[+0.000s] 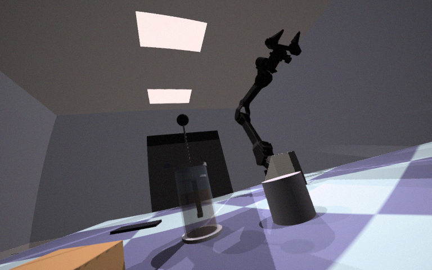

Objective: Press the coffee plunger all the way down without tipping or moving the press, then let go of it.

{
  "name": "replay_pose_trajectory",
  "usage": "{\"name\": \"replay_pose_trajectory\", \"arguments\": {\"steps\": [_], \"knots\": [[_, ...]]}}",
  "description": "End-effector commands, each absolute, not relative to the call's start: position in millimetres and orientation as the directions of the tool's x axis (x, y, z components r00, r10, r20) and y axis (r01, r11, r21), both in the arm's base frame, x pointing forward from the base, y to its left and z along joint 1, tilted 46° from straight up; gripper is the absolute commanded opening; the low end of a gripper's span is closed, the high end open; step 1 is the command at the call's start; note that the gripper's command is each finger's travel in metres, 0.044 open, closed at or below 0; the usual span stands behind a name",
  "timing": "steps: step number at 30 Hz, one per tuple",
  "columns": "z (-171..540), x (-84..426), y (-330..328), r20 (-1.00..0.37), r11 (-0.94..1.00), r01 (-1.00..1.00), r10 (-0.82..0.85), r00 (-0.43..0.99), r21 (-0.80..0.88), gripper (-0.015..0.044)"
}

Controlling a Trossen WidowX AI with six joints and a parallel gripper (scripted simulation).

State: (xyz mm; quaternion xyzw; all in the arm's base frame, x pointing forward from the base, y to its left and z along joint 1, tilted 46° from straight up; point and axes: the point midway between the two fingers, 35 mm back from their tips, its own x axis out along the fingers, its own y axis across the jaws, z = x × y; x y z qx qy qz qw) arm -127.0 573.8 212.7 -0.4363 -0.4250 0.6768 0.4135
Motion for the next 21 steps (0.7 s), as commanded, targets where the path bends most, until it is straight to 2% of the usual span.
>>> {"name": "replay_pose_trajectory", "arguments": {"steps": [1,6,12,17,21], "knots": [[197,-65,571,-0.315,-0.33,-0.332,0.944,-0.1,-0.884,0.044],[178,21,556,-0.405,-0.278,-0.519,0.902,0.148,-0.808,0.044],[156,116,515,-0.498,-0.105,-0.677,0.76,0.418,-0.729,0.044],[141,185,465,-0.552,0.108,-0.726,0.577,0.603,-0.679,0.044],[131,234,414,-0.575,0.302,-0.688,0.388,0.721,-0.659,0.044]]}}
